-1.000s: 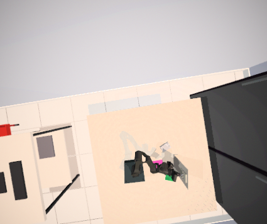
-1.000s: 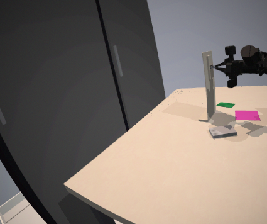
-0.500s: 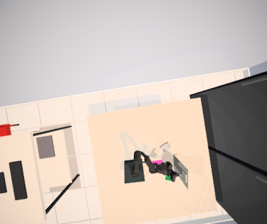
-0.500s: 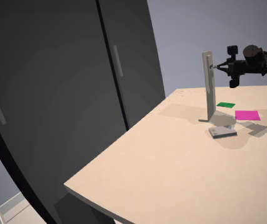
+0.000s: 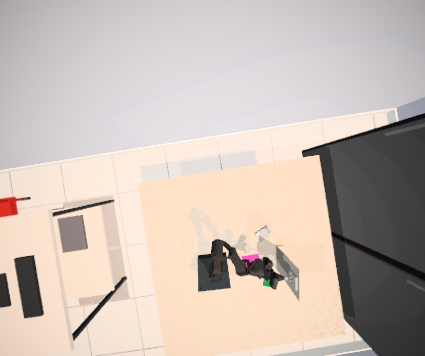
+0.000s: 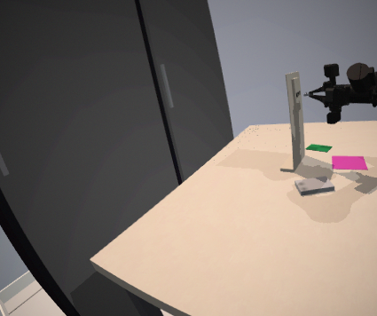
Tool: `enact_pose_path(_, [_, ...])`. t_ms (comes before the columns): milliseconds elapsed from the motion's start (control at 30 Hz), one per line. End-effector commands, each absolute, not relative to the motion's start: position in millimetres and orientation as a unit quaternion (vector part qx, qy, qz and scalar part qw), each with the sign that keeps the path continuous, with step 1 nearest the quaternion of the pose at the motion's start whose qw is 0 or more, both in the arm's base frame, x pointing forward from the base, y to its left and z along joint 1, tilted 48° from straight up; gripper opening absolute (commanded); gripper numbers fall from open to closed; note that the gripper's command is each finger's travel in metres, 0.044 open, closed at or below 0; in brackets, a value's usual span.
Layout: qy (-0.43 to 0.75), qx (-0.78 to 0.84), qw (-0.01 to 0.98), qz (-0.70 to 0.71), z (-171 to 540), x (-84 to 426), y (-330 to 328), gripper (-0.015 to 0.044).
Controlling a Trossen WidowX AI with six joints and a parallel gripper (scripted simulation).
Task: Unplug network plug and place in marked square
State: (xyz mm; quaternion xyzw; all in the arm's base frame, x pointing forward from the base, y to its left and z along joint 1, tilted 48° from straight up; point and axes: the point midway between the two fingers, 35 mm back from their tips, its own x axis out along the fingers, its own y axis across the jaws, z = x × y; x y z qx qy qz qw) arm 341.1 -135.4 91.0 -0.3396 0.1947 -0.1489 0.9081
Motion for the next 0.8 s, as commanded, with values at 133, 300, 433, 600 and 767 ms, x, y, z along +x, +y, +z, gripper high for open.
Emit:
enact_pose_path(133, [0.193,-0.341,0.908,-0.147,91,336,-134,0.0000])
enact_pose_path(300, [0.193,-0.341,0.908,-0.147,91,333,-133,0.0000])
enact_pose_path(433, [0.193,-0.341,0.908,-0.147,91,330,-133,0.0000])
enact_pose_path(600, [0.193,-0.341,0.908,-0.147,91,327,-133,0.0000])
enact_pose_path(767, [0.193,-0.341,0.908,-0.147,91,324,-132,0.0000])
